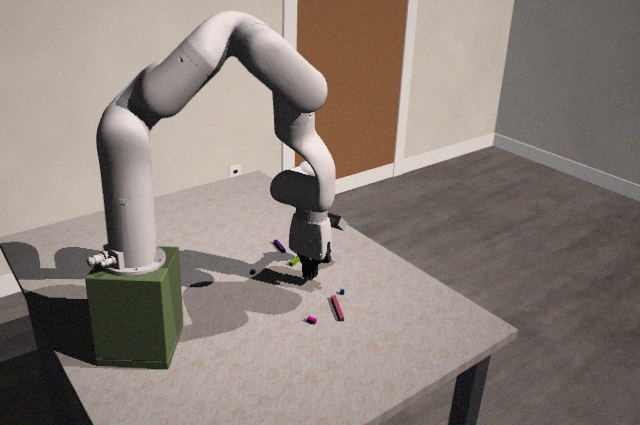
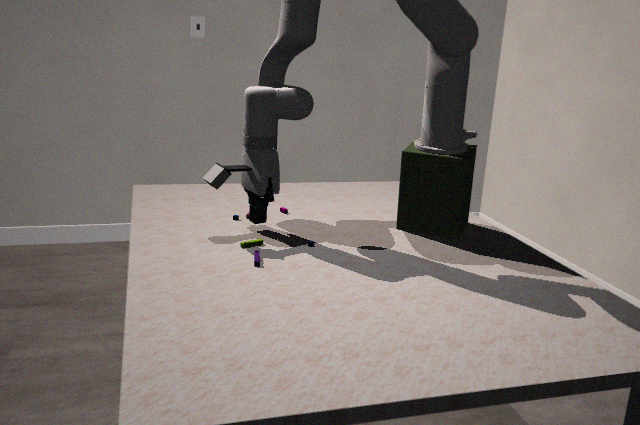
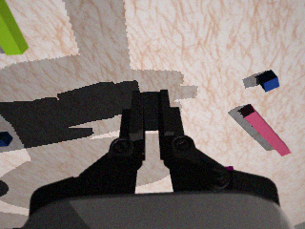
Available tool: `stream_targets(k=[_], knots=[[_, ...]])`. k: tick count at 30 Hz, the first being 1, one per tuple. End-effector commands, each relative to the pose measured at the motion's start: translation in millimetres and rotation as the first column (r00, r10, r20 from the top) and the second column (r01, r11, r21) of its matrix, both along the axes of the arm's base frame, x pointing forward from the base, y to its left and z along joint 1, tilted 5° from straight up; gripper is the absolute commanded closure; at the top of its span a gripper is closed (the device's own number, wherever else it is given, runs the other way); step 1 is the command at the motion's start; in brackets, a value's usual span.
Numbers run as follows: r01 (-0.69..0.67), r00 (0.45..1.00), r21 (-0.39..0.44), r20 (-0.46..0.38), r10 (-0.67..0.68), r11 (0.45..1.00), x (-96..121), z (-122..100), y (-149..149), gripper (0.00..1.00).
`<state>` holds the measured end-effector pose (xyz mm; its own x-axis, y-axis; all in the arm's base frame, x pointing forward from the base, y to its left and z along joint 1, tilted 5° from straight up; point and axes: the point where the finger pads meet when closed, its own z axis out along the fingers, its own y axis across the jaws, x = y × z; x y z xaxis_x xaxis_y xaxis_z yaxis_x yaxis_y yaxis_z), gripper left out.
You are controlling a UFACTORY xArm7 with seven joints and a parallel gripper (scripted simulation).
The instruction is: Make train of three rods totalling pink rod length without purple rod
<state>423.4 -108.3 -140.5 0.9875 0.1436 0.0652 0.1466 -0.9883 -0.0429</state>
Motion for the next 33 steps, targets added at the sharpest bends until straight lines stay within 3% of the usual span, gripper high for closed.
stream_targets(k=[1,11,24,27,33], knots=[[0.001,1.000,0.000,0.004,-0.001,1.000,0,35,-2,0.96],[0.001,1.000,0.000,0.004,-0.001,1.000,-3,79,-5,0.96],[0.000,1.000,0.000,0.004,0.000,1.000,-3,83,-4,0.96],[-0.015,1.000,-0.004,0.006,0.015,1.000,-10,85,37,0.96],[-0.032,0.999,-0.006,0.008,0.032,0.999,-22,86,81,0.96]])
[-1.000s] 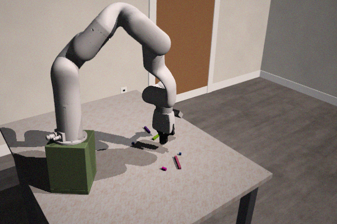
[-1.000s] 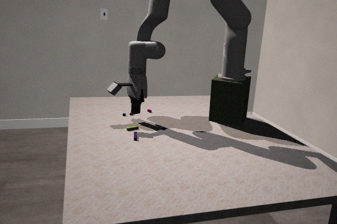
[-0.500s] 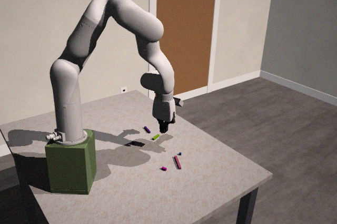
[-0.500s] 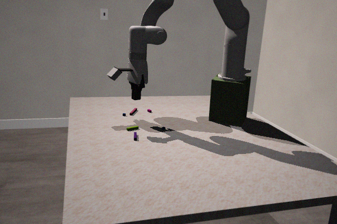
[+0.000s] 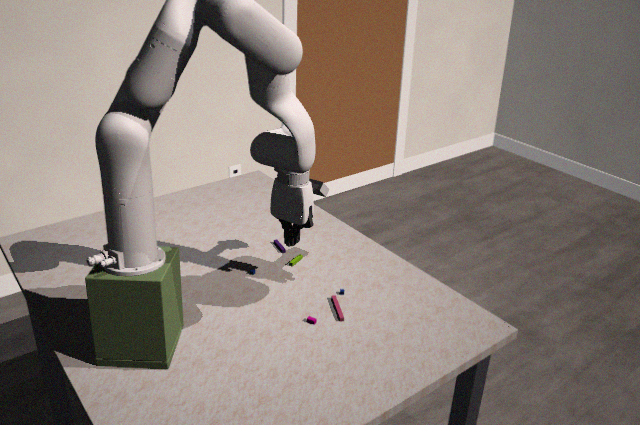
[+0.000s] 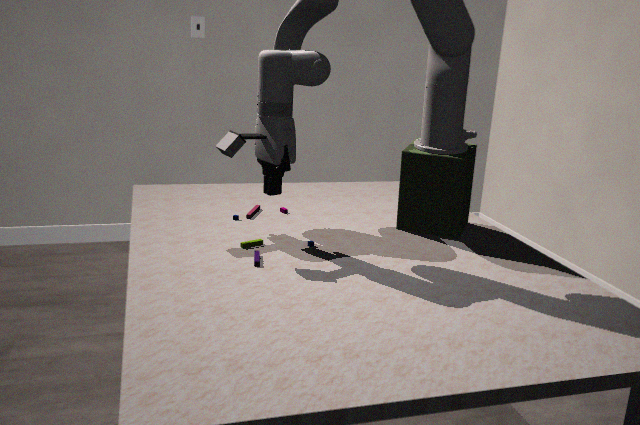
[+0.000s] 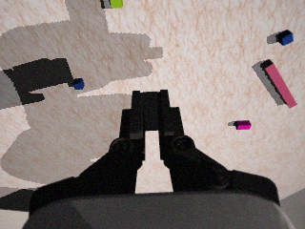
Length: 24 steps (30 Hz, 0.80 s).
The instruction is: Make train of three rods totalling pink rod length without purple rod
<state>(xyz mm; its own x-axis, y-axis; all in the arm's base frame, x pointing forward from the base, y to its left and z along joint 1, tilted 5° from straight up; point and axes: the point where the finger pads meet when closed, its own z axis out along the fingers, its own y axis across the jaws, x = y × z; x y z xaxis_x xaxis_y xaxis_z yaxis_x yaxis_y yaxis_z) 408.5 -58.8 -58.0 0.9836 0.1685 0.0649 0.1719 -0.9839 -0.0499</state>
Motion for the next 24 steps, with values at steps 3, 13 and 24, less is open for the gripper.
stream_targets(k=[3,13,24], knots=[[-0.016,1.000,-0.012,0.009,0.016,1.000,-17,5,55,0.96],[-0.029,1.000,-0.010,0.008,0.029,1.000,-33,6,86,0.96],[-0.029,1.000,-0.010,0.008,0.029,1.000,-33,6,86,0.96]])
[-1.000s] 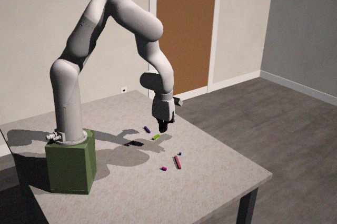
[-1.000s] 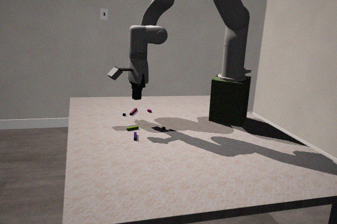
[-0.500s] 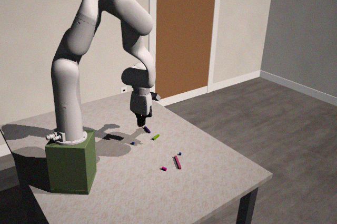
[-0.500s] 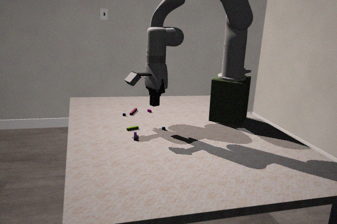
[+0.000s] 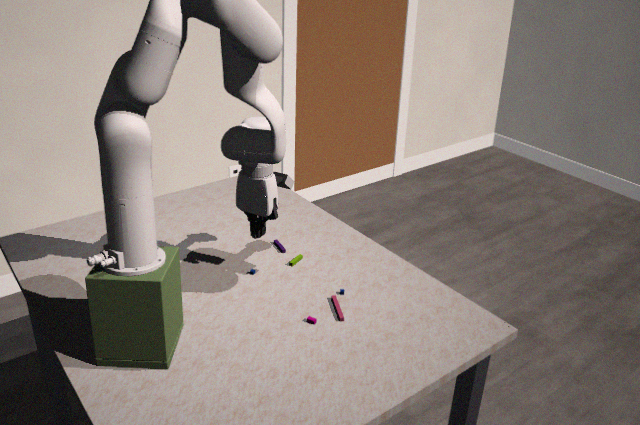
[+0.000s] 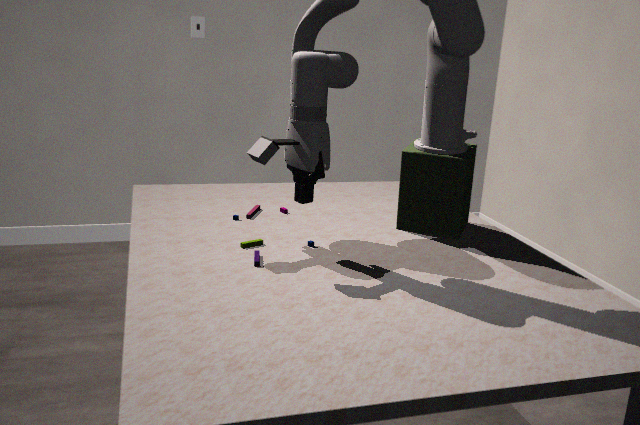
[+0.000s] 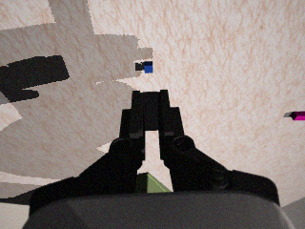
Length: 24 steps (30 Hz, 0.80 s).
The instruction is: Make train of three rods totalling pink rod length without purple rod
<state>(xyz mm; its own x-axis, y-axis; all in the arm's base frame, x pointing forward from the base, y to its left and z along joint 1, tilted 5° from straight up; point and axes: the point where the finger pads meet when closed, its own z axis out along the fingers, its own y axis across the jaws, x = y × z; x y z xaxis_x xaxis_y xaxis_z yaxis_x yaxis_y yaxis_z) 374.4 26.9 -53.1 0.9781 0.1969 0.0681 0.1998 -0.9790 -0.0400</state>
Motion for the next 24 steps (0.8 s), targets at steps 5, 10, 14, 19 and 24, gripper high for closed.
stream_targets(k=[5,10,14,19,24], knots=[[-0.001,1.000,-0.001,0.003,0.001,1.000,1,-5,1,0.96],[-0.001,1.000,-0.001,0.003,0.001,1.000,2,-19,1,0.96],[-0.001,1.000,-0.001,0.003,0.001,1.000,3,-35,2,0.96],[-0.001,1.000,-0.001,0.003,0.001,1.000,4,-48,3,0.96],[-0.001,1.000,-0.001,0.003,0.001,1.000,6,-70,4,0.96]])
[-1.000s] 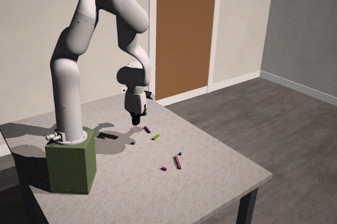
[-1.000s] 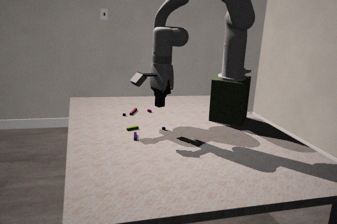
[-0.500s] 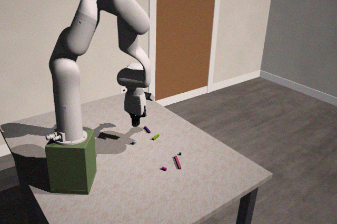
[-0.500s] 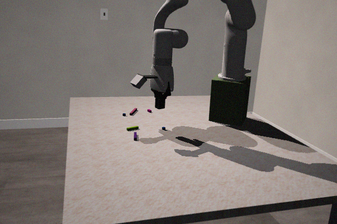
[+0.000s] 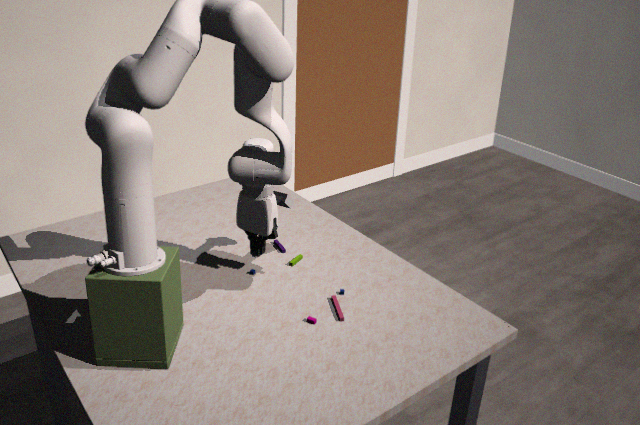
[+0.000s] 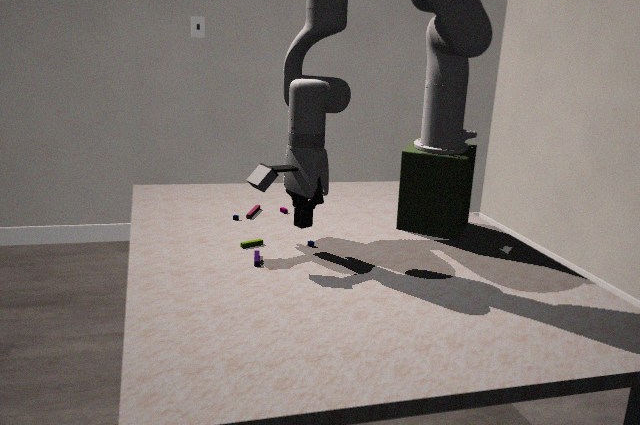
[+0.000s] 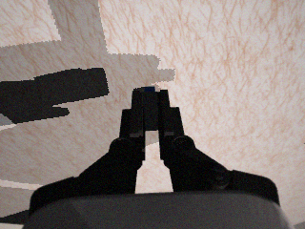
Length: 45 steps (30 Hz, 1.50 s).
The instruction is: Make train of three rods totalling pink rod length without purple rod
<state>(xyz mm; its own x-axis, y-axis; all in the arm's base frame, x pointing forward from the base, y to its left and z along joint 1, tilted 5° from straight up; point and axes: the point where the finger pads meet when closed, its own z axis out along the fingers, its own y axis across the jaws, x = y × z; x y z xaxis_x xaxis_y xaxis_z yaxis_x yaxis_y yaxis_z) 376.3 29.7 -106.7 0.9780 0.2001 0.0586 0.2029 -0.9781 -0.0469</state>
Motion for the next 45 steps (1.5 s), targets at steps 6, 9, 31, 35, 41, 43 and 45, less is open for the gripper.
stream_targets(k=[6,9,31,35,41,43,45], knots=[[0.003,1.000,-0.005,0.014,-0.003,1.000,5,-32,2,0.96],[0.003,1.000,-0.005,0.014,-0.003,1.000,5,-33,2,0.96],[0.003,1.000,-0.005,0.014,-0.003,1.000,5,-34,2,0.96],[0.003,1.000,-0.005,0.014,-0.003,1.000,5,-34,2,0.96],[0.003,1.000,-0.005,0.014,-0.003,1.000,5,-34,2,0.96],[0.003,1.000,-0.005,0.014,-0.003,1.000,5,-34,2,0.96],[0.003,1.000,-0.005,0.014,-0.003,1.000,5,-34,2,0.96]])
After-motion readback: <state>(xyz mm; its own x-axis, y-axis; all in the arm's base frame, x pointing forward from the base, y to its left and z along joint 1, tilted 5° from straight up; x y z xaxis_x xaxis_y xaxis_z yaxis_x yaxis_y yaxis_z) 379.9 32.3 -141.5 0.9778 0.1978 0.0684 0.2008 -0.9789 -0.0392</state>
